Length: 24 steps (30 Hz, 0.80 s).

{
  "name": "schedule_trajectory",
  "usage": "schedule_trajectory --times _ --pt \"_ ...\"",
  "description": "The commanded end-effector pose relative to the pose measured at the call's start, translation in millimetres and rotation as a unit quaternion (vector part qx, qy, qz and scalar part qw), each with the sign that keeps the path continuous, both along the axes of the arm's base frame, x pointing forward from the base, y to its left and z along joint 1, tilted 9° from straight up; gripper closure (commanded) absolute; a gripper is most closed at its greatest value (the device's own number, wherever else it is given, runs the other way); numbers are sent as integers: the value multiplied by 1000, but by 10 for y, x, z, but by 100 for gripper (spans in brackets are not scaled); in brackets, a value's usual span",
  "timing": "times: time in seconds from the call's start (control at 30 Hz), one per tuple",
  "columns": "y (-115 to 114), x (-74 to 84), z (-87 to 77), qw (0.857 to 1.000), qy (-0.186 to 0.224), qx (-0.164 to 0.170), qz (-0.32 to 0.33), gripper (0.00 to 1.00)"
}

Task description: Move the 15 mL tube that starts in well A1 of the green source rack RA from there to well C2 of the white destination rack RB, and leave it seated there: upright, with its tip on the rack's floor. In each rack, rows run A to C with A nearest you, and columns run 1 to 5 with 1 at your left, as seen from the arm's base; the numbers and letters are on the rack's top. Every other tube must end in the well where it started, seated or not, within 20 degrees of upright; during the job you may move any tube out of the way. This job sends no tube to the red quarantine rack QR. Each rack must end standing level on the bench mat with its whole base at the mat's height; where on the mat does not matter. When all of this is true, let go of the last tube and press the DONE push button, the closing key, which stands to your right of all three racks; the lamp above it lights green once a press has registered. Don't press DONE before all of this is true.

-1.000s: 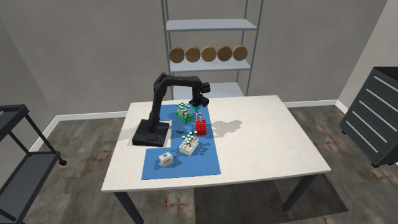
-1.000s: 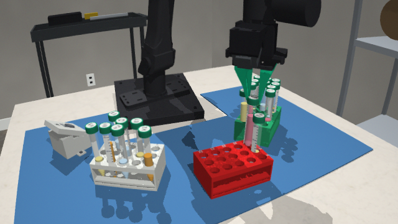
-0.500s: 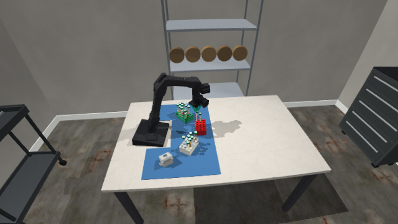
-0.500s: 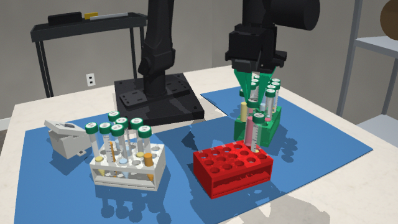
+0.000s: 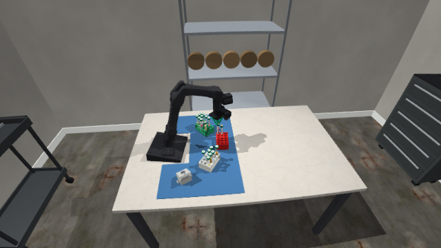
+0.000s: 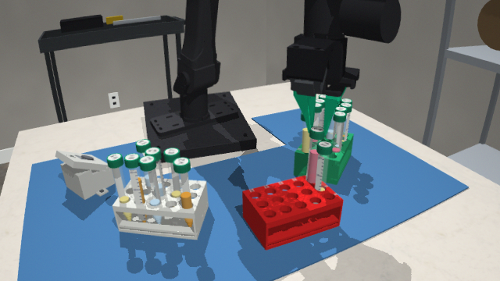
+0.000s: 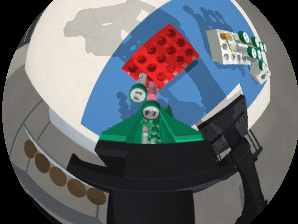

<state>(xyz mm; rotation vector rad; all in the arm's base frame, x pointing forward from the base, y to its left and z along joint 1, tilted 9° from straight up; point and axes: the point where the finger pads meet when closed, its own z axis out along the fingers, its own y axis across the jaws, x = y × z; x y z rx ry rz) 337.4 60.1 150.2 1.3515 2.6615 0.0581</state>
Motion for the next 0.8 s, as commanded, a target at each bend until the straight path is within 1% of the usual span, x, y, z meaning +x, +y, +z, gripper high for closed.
schedule_trajectory --times 0.0,0.77 --pt "-6 9 33 1000 -6 0 0 100" --pt "-10 25 -61 1000 -6 0 0 100"
